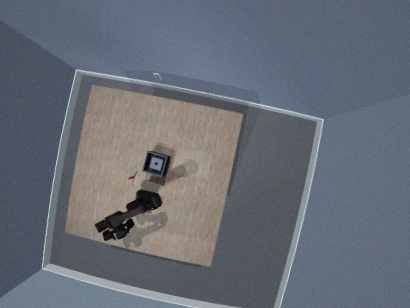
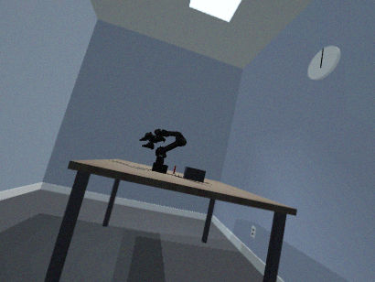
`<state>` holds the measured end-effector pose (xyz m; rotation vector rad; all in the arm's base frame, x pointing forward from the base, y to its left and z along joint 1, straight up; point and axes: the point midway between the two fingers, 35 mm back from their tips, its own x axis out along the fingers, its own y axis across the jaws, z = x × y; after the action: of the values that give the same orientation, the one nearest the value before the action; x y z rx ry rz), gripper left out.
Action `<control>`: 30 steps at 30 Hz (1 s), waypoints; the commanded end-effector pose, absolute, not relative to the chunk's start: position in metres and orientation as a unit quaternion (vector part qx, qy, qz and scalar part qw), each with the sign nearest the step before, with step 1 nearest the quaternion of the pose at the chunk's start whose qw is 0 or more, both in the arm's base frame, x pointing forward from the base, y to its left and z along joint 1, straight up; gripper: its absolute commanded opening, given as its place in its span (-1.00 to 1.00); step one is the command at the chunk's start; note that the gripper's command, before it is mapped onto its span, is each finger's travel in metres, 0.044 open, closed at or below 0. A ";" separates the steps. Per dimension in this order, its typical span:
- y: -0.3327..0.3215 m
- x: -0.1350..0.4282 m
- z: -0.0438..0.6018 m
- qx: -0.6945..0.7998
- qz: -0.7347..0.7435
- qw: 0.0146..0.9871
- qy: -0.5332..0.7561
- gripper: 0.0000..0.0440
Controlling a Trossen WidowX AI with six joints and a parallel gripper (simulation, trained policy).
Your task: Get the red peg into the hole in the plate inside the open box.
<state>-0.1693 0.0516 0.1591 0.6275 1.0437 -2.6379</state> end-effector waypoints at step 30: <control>0.186 -0.097 0.227 0.339 -0.886 -0.304 0.087 1.00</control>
<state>-0.1054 0.1776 0.2247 1.2886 0.4490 -3.4359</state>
